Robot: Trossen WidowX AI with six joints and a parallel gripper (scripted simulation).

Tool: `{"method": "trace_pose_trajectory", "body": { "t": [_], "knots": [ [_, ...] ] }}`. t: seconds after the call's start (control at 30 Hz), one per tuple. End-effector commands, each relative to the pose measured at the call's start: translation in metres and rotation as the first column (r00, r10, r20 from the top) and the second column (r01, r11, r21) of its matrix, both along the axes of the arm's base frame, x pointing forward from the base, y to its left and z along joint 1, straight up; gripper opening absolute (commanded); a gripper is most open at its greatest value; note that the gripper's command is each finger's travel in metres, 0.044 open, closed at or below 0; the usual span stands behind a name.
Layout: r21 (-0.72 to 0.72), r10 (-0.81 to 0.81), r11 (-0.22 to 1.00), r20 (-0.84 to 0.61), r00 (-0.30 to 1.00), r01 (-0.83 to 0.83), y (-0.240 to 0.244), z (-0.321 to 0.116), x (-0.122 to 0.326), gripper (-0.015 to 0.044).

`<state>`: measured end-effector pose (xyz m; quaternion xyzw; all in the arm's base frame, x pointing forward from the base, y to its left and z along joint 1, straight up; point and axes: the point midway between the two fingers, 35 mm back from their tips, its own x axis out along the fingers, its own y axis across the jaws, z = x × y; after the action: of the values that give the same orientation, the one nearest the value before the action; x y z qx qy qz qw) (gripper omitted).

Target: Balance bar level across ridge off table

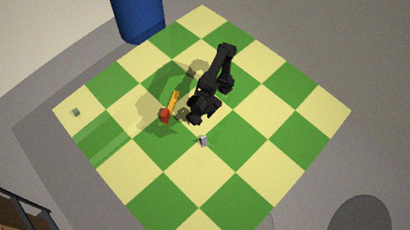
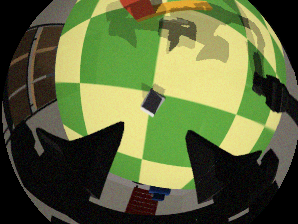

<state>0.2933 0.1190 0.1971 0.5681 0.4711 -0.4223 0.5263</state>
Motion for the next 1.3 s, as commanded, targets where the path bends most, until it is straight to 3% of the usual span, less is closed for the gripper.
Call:
{"method": "trace_pose_trajectory", "body": {
  "t": [0.0,0.6,1.27],
  "knots": [
    [-0.004,-0.09,0.996,-0.015,0.996,0.09,-0.017,0.0,0.009,0.0315],
    [-0.015,-0.441,0.897,-0.087,0.893,0.441,-0.1,-0.002,0.033,0.0315],
    [-0.05,-0.775,0.627,-0.151,0.614,0.778,-0.2,-0.001,0.035,0.0315]
  ]
}}
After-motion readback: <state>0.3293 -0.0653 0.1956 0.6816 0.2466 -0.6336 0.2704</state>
